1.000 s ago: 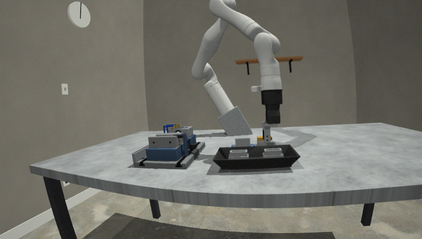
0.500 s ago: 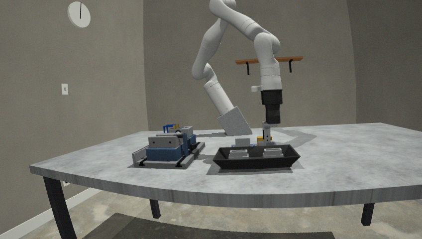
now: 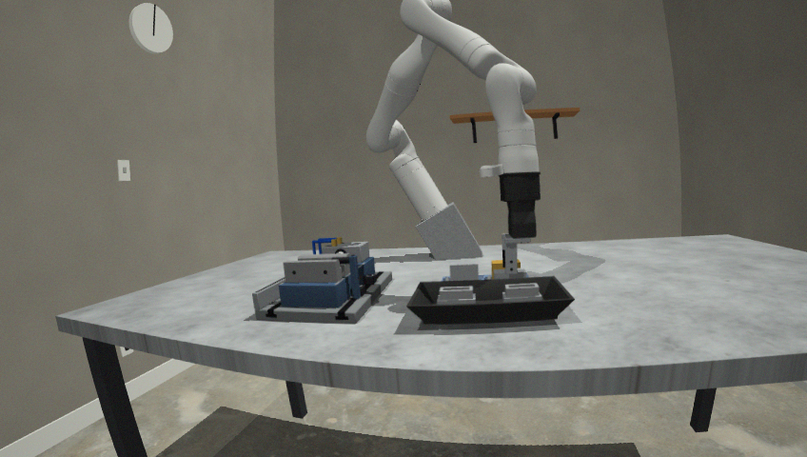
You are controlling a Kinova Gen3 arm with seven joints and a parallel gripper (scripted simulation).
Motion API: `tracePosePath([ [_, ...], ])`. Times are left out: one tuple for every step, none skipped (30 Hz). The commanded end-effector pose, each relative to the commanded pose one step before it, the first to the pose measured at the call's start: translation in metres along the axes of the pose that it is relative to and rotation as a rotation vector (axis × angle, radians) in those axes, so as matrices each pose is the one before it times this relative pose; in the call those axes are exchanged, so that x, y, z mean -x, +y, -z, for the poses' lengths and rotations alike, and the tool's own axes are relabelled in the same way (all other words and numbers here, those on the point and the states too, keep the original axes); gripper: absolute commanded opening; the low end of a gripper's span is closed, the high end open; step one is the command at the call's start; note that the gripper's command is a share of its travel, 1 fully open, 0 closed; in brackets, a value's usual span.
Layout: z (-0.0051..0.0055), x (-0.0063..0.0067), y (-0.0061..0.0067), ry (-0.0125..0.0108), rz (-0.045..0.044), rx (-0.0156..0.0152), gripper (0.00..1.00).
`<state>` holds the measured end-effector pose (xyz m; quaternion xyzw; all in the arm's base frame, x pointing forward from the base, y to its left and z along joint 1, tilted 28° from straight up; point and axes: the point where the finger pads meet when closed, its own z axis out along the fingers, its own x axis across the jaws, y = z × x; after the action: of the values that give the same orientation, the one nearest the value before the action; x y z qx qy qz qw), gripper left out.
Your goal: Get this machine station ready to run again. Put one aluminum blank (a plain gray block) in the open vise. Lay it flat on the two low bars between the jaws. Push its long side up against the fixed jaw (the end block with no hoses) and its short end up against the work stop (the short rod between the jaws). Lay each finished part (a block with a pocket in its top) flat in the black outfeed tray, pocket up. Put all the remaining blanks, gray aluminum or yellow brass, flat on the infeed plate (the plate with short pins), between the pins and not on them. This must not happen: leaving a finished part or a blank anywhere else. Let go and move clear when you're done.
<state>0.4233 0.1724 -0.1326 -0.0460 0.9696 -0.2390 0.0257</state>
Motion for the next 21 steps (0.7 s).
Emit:
tracePosePath([
  [-0.00019,0.00034,0.00037,-0.00095,0.00008,0.00081,1.00],
  [-0.00035,0.00000,0.00000,0.00000,0.00000,0.00000,1.00],
  [-0.00036,0.00000,0.00000,0.00000,0.00000,0.00000,1.00],
  [-0.00037,0.00000,0.00000,0.00000,0.00000,0.00000,1.00],
  [-0.00039,0.00000,0.00000,0.00000,0.00000,0.00000,1.00],
  [-0.00039,0.00000,0.00000,0.00000,0.00000,0.00000,1.00],
  [0.00000,0.00000,0.00000,0.00000,0.00000,0.00000,1.00],
  [0.00000,0.00000,0.00000,0.00000,0.00000,0.00000,1.00],
  [-0.00040,0.00000,0.00000,0.00000,0.00000,0.00000,1.00],
  [-0.00040,0.00000,0.00000,0.00000,0.00000,0.00000,1.00],
  [-0.00040,0.00000,0.00000,0.00000,0.00000,0.00000,1.00],
  [-0.00040,0.00000,0.00000,0.00000,0.00000,0.00000,1.00],
  [-0.00040,0.00000,0.00000,0.00000,0.00000,0.00000,1.00],
  [-0.00040,0.00000,0.00000,0.00000,0.00000,0.00000,1.00],
  [-0.00039,0.00000,0.00000,0.00000,0.00000,0.00000,1.00],
  [-0.00039,0.00000,0.00000,0.00000,0.00000,0.00000,1.00],
  [-0.00038,0.00000,0.00000,0.00000,0.00000,0.00000,1.00],
  [-0.00037,0.00000,0.00000,0.00000,0.00000,0.00000,1.00],
  [-0.00036,0.00000,0.00000,0.00000,0.00000,0.00000,1.00],
  [-0.00035,0.00000,0.00000,0.00000,0.00000,0.00000,1.00],
  [-0.00033,0.00000,0.00000,0.00000,0.00000,0.00000,1.00],
])
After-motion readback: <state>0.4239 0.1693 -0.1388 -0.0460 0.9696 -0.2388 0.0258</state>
